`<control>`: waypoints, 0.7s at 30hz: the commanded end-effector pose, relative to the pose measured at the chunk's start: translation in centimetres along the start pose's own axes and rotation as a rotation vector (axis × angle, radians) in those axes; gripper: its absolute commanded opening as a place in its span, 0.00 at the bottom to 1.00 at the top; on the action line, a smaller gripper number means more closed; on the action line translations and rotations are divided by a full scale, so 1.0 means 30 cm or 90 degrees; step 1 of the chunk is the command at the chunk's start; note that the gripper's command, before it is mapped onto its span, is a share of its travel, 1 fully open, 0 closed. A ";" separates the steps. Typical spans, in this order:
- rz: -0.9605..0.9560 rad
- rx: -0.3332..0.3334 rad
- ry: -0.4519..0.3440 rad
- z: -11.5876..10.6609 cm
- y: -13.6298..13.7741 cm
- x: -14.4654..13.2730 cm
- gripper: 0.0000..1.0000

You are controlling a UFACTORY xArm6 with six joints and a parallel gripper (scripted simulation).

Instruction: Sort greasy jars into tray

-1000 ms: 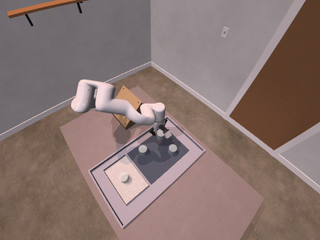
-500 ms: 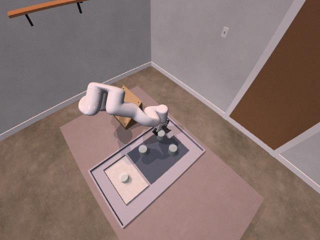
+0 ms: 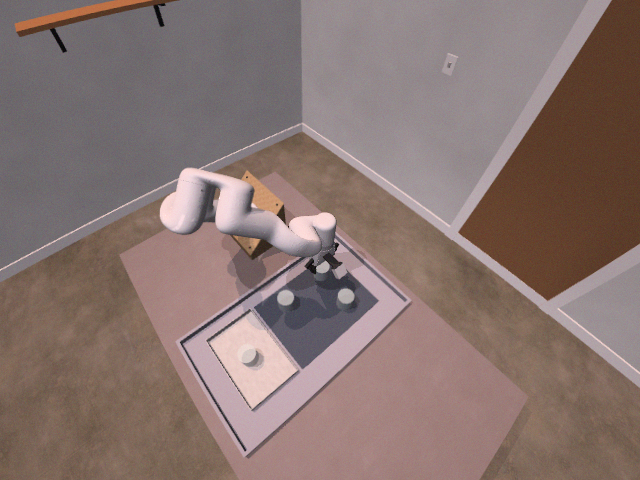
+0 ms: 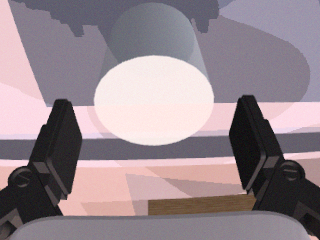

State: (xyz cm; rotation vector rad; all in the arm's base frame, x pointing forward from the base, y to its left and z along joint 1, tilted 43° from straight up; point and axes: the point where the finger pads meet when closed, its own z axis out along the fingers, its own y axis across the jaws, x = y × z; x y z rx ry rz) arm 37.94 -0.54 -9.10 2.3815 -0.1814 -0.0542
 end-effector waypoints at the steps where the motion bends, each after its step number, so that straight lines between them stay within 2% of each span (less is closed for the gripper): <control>1: 0.001 0.001 0.002 0.026 -0.002 0.005 1.00; 21: 0.001 0.001 0.002 0.133 -0.002 0.005 1.00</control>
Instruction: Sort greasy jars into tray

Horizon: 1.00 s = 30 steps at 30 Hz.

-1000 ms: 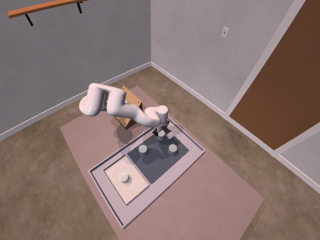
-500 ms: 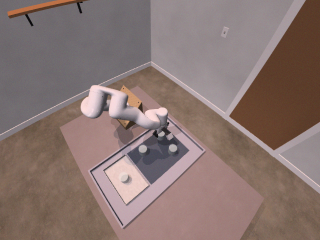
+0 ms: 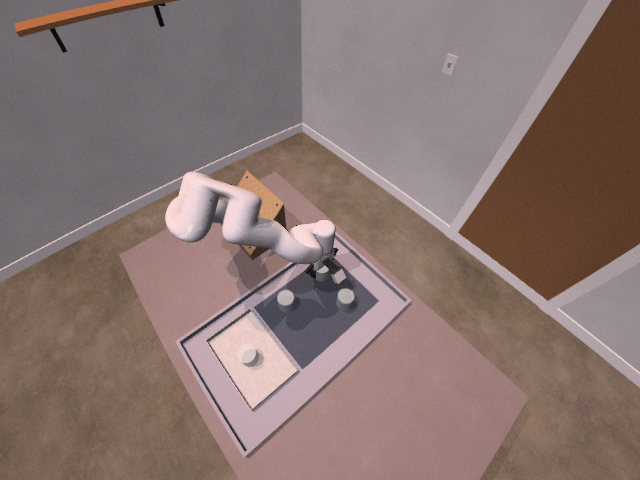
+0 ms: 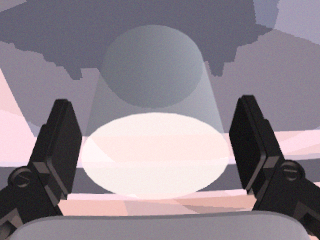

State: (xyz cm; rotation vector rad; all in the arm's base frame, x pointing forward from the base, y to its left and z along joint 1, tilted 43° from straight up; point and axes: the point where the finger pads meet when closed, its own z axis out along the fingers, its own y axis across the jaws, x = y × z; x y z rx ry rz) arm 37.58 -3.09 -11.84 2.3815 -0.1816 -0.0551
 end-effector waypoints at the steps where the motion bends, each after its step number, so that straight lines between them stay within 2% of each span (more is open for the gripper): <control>1: 0.001 0.001 0.002 0.008 -0.002 0.006 1.00; 5: 0.001 0.001 0.002 0.008 -0.002 0.006 1.00; 6: 0.001 0.001 0.002 0.008 -0.002 0.006 0.91; 25: 0.001 0.001 0.002 0.008 -0.002 0.006 0.91; 26: 0.001 0.001 0.002 0.008 -0.002 0.006 0.88; 30: 0.001 0.001 0.002 0.008 -0.002 0.006 0.88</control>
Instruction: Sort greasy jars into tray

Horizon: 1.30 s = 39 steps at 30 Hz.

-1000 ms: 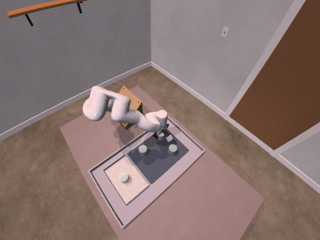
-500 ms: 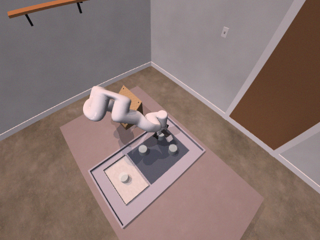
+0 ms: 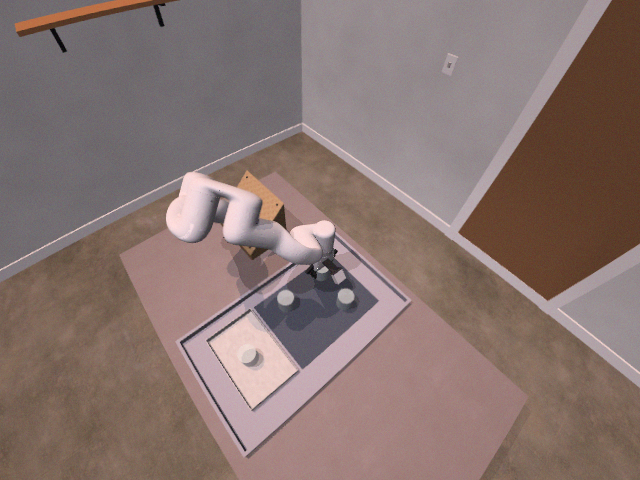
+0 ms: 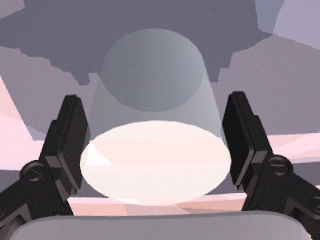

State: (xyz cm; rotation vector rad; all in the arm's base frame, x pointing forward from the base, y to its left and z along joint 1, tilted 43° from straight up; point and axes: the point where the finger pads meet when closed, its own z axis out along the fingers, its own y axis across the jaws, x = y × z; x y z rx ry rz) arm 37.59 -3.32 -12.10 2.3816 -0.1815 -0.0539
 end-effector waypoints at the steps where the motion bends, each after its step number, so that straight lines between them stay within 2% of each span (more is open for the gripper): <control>1: 0.001 0.001 0.002 -0.004 -0.001 0.004 0.88; 39: 0.001 0.001 0.002 -0.004 -0.001 0.004 0.82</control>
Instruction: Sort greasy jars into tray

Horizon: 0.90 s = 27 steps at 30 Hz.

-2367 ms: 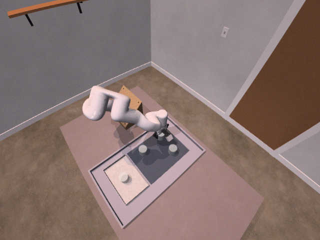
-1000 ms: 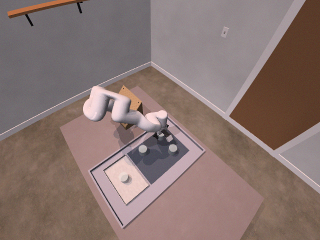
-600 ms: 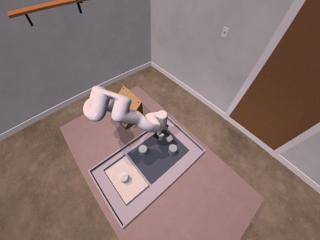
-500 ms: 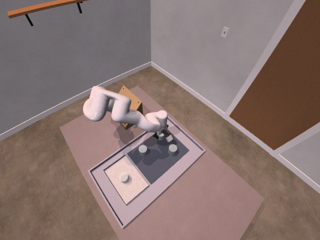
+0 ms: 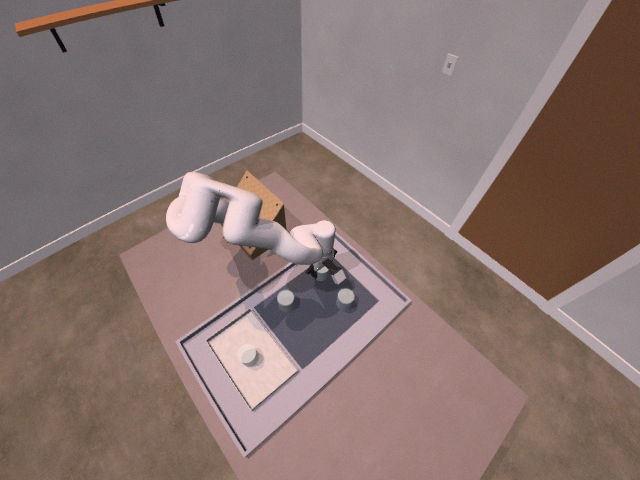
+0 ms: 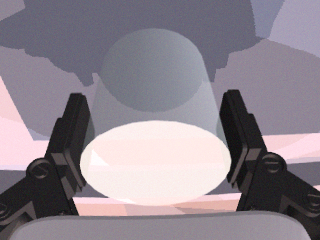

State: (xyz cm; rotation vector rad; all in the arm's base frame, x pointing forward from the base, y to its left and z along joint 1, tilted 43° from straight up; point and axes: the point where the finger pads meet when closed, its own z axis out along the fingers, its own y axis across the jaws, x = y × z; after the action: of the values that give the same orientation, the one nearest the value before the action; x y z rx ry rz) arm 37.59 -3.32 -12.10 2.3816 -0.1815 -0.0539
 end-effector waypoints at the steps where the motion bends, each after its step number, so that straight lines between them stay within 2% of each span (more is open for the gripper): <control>1: 0.001 0.001 0.002 -0.004 -0.001 0.004 0.82; 7: 0.001 0.001 0.002 -0.004 -0.001 0.004 0.82; 8: 0.001 0.001 0.002 -0.004 -0.001 0.004 0.79; 24: 0.001 0.001 0.002 -0.004 -0.001 0.004 0.79; 25: 0.001 0.001 0.002 -0.004 -0.001 0.004 0.76; 27: 0.001 0.001 0.002 -0.004 -0.001 0.004 0.76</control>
State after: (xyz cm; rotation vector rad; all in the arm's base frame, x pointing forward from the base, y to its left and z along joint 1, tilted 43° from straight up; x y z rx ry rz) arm 37.59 -3.32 -12.10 2.3816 -0.1815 -0.0539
